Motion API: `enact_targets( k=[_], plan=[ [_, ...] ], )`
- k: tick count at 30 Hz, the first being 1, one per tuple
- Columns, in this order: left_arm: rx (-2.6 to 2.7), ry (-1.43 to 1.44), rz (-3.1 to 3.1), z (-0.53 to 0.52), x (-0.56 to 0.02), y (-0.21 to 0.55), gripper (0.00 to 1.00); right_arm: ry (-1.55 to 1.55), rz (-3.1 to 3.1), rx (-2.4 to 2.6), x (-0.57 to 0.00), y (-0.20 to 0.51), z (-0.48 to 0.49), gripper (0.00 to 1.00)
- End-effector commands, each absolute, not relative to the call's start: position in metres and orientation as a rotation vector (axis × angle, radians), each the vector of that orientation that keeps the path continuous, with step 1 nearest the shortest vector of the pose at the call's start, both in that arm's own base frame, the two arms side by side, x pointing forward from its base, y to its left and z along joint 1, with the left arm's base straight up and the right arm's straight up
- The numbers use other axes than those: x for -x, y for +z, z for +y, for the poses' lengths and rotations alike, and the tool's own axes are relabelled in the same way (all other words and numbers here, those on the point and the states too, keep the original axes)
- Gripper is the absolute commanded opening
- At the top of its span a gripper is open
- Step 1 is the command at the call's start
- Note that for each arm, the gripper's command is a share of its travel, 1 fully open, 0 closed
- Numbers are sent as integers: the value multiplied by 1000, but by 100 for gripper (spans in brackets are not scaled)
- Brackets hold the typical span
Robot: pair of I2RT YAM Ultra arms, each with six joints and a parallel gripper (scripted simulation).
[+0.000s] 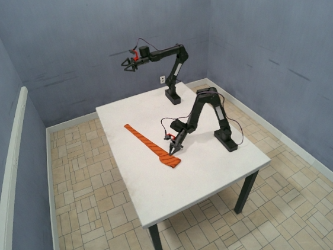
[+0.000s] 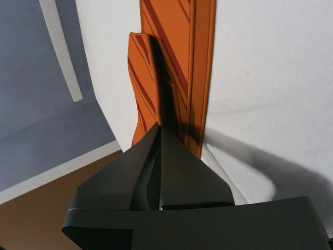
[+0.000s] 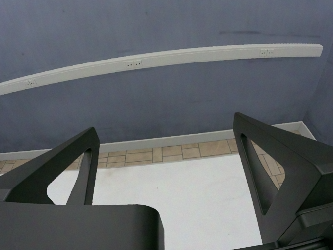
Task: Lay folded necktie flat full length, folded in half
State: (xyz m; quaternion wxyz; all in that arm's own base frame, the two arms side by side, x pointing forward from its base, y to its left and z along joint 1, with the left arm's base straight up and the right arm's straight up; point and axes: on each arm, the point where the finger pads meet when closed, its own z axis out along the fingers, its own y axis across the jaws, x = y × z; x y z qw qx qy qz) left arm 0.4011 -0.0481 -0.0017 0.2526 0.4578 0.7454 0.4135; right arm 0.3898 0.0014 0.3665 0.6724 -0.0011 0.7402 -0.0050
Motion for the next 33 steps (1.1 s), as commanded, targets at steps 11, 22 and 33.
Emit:
enact_targets(
  k=[11, 22, 33],
  plan=[
    [-816, 993, 2040, -58, -405, 21, 2, 2, 1591, -1, -383, 399, 1, 100],
    [-526, 885, 2019, -58, -401, 35, 2, 2, 1591, -1, -383, 399, 1, 100],
    [-250, 754, 1965, -51, -399, 47, 2, 2, 1591, -1, -383, 399, 1, 100]
  ],
)
